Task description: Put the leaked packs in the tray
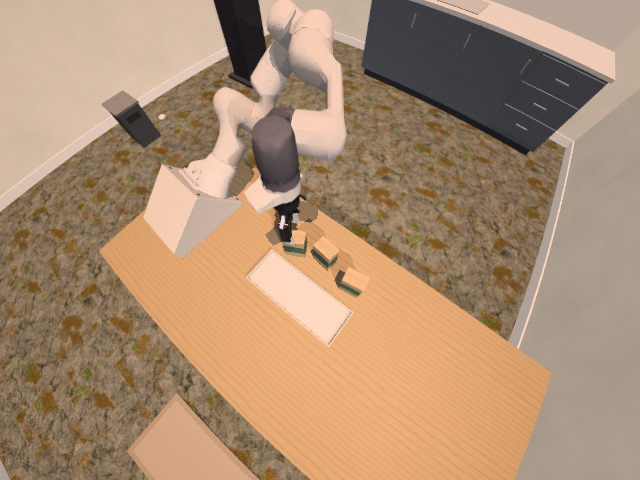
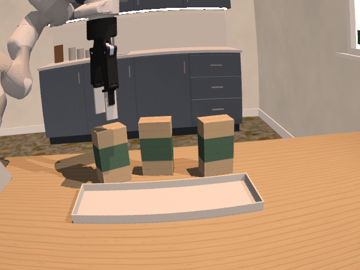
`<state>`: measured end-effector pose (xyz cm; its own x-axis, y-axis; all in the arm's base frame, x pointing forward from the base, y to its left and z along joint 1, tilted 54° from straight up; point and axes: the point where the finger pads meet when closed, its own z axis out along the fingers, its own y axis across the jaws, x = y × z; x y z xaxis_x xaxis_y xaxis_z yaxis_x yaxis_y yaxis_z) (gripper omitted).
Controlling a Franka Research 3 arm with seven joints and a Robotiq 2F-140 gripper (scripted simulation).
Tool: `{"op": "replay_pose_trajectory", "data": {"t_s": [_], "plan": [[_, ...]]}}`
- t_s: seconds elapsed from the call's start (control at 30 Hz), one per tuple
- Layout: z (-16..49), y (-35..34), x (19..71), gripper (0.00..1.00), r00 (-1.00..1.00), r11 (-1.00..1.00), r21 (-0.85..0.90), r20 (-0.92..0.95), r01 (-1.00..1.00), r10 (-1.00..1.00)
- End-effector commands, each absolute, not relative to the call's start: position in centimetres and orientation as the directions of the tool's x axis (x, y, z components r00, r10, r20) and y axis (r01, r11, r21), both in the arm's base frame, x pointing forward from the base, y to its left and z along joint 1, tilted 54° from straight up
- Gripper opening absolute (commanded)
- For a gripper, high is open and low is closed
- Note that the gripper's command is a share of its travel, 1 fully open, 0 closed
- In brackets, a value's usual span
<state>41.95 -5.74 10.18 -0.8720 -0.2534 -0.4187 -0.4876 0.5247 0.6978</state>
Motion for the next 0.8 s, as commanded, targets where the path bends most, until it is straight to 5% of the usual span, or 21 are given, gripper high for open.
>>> {"op": "replay_pose_trajectory", "data": {"t_s": [0.0, 0.77], "plan": [[9.45, -4.74, 42.20, 0.55, -0.874, 0.528, 0.698, -0.416, -0.483, -0.249], [9.19, -4.38, 42.23, 0.55, -0.874, 0.528, 0.698, -0.416, -0.483, -0.249]]}}
